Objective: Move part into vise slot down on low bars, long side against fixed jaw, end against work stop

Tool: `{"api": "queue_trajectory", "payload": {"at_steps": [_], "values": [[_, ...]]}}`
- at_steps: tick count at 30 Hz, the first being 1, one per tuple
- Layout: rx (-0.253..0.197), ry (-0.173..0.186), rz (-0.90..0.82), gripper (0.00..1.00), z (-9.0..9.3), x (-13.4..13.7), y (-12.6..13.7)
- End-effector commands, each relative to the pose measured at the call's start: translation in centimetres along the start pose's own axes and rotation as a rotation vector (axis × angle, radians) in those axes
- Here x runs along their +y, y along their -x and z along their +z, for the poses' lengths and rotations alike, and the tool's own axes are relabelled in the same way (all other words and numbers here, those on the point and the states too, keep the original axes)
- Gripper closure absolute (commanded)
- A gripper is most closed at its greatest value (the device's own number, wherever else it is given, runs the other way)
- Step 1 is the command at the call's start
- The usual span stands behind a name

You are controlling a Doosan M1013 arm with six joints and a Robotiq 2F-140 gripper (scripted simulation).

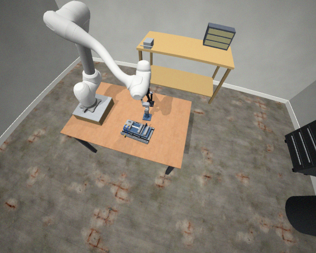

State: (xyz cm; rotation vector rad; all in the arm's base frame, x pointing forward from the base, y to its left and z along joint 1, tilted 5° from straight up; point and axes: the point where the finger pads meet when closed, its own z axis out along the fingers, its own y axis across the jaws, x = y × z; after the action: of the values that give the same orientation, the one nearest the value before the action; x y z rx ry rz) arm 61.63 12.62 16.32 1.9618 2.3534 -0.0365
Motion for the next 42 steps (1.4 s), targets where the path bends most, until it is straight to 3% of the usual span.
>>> {"api": "queue_trajectory", "payload": {"at_steps": [1, 27, 42], "values": [[0.002, 0.001, -0.008, 1.00, -0.64, 0.14, -0.17], [0.004, 0.003, -0.005, 1.00, -0.98, 0.20, -0.23], [0.033, 0.023, 0.029, 1.00, -1.00, 0.90, -0.91]]}}
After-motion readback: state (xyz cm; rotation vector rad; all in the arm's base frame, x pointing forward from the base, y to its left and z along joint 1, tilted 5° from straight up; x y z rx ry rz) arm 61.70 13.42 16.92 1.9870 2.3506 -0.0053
